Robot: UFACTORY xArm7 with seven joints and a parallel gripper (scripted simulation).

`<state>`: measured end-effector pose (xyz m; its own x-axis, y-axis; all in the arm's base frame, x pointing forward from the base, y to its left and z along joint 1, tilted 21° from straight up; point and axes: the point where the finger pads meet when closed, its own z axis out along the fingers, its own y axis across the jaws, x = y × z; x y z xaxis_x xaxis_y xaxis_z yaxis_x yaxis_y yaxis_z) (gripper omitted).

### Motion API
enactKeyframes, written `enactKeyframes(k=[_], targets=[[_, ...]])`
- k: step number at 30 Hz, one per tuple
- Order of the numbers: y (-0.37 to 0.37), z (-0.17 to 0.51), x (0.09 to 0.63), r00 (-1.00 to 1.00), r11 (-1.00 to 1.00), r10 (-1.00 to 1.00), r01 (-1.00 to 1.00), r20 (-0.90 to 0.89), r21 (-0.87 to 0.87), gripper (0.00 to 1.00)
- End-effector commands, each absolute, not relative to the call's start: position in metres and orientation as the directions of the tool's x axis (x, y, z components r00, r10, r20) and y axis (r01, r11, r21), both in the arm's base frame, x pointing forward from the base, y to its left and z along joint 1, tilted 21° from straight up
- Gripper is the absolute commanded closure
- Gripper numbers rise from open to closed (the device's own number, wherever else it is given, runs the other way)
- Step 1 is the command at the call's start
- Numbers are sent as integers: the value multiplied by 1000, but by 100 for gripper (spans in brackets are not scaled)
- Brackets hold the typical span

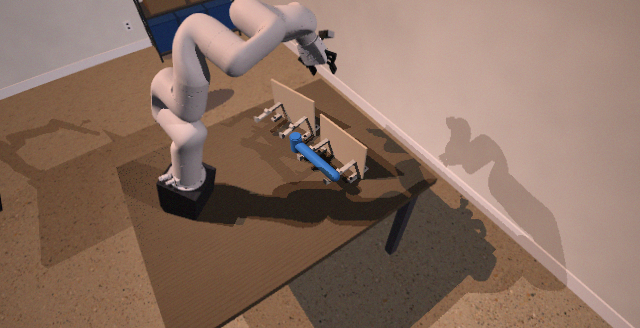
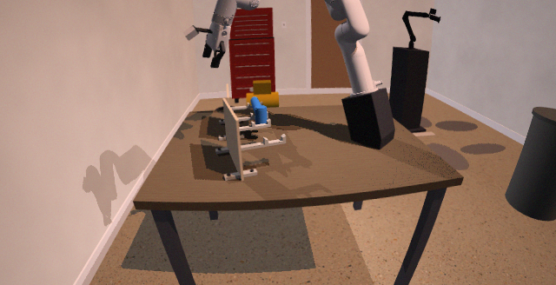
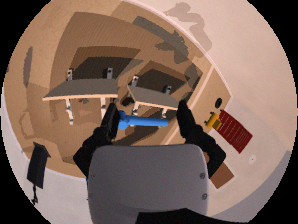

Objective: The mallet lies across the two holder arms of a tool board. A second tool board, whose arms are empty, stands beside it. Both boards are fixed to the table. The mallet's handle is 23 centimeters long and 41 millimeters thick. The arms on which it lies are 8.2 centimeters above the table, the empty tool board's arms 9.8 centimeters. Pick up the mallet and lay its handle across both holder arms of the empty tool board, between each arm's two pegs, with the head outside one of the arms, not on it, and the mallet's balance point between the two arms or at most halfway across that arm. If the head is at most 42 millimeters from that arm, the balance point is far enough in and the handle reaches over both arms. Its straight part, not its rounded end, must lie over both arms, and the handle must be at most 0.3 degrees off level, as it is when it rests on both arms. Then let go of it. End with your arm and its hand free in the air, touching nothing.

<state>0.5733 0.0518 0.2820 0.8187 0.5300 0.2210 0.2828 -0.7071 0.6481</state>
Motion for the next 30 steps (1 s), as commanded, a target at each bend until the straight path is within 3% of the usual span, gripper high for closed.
enactKeyframes(k=[1, 16, 30], targets=[[33, 269, 565, 868, -794, 394, 156, 303, 587, 0], [-10, 237, 539, 901, -896, 24, -172, 432, 409, 0], [-45, 209, 512, 812, -848, -328, -478, 483, 227, 0]])
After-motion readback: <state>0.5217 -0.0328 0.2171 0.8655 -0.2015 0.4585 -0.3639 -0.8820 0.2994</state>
